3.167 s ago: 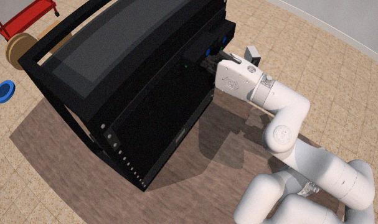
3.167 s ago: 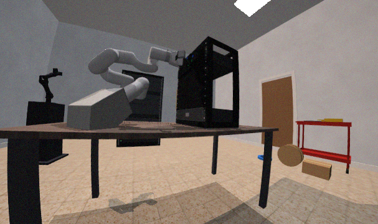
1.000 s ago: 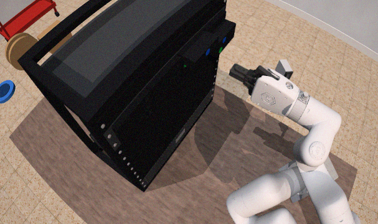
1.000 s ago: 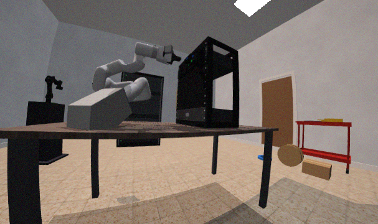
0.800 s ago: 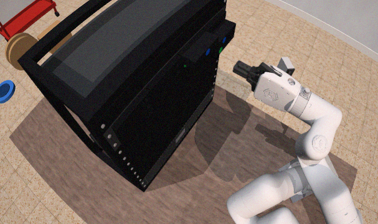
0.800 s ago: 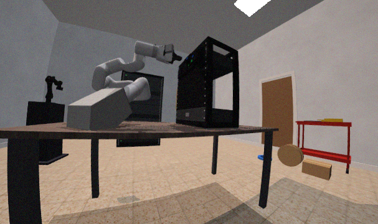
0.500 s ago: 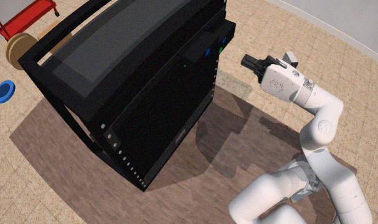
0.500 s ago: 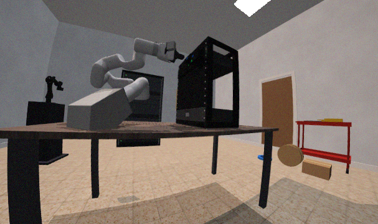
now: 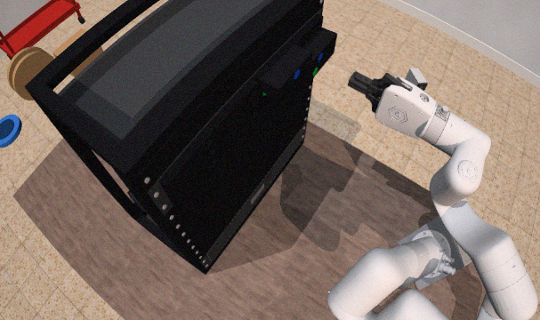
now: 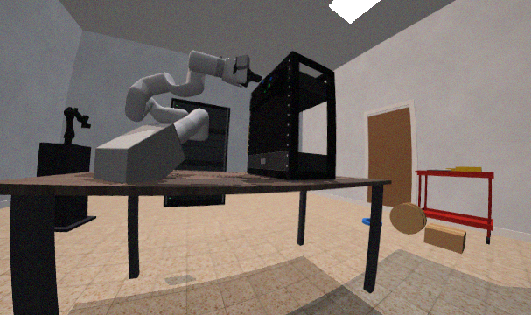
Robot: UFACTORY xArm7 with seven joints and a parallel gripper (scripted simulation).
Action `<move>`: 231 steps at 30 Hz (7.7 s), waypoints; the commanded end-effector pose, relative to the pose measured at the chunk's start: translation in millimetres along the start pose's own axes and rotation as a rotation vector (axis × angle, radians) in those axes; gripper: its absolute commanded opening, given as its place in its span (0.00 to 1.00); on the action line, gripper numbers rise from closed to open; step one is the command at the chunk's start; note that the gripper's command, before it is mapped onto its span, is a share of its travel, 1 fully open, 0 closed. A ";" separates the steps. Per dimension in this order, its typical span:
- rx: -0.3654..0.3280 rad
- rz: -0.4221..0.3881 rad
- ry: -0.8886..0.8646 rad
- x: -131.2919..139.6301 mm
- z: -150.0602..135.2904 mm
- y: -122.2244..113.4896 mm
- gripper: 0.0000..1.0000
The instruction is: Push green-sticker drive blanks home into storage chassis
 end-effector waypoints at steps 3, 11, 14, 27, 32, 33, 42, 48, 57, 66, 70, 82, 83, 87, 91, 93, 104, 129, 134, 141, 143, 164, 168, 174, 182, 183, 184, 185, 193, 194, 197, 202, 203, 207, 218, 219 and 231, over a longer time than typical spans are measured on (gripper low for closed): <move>0.000 0.000 -0.002 -0.2 -0.6 22.6 0.00; 0.000 0.000 -0.002 -0.2 -0.6 49.5 0.00; 0.000 0.000 -0.002 -0.2 -0.6 51.6 0.00; 0.000 0.000 -0.002 -0.3 -0.7 51.9 0.00; 0.000 0.000 -0.002 -1.4 -2.1 55.8 0.00; 0.000 0.000 -0.002 -1.5 -2.2 56.1 0.00; 0.000 0.000 -0.002 -1.5 -2.2 56.2 0.00; 0.000 0.000 -0.002 -1.5 -2.2 57.5 0.00; 0.000 0.000 -0.002 -1.7 -2.3 66.1 0.00; 0.000 0.000 -0.002 -1.7 -2.4 66.6 0.00; 0.000 0.000 -0.002 -1.8 -2.4 72.0 0.00; 0.000 0.000 -0.002 -1.9 -2.5 76.2 0.00; 0.000 0.000 -0.002 -1.9 -2.5 76.2 0.00; 0.000 0.000 -0.002 -1.9 -2.5 78.7 0.00; 0.000 0.000 -0.002 -2.0 -2.6 82.0 0.00; 0.000 0.000 -0.002 -2.0 -2.6 84.9 0.00; 0.000 0.000 -0.002 -2.1 -2.6 86.4 0.00; 0.000 0.000 -0.002 -2.0 -2.7 92.1 0.00; 0.000 0.000 -0.002 -2.0 -2.7 92.2 0.00; 0.000 0.000 -0.002 -2.0 -2.7 92.8 0.00; 0.000 0.000 -0.002 -1.9 -2.6 94.0 0.00; 0.000 0.000 -0.002 -1.5 -2.5 98.2 0.00; 0.000 0.000 -0.002 -1.5 -2.5 98.2 0.00; 0.000 0.000 -0.002 -1.5 -2.5 97.3 0.00; 0.000 0.000 -0.002 -1.5 -2.5 77.4 0.00; 0.000 0.000 -0.002 -1.5 -2.4 72.3 0.00; 0.000 0.000 -0.002 -1.4 -2.4 66.8 0.00; 0.000 0.000 -0.002 -1.4 -2.4 61.0 0.00; 0.000 0.000 -0.002 -1.3 -2.4 25.8 0.00; 0.000 0.000 -0.002 -1.3 -2.4 20.9 0.00; 0.000 0.000 -0.002 -1.3 -2.4 9.4 0.00; 0.000 0.000 -0.002 -1.2 -2.4 3.0 0.00; 0.000 0.000 -0.002 -1.2 -2.4 2.9 0.00; 0.000 0.000 -0.002 -1.2 -2.4 2.2 0.00; 0.000 0.000 -0.002 -1.2 -2.3 -14.9 0.00; 0.000 0.000 -0.002 -1.2 -2.3 -18.6 0.00; 0.000 0.000 -0.002 -0.9 -2.0 -71.3 0.00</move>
Point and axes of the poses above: the point where the finger pads meet when closed, its own y axis out along the fingers, its own z axis across the jaws, x = y × z, the point moved 5 cm from there along -y, back along the fingers, and after that the axes turned 8 degrees about -y, right-handed, at the moved point
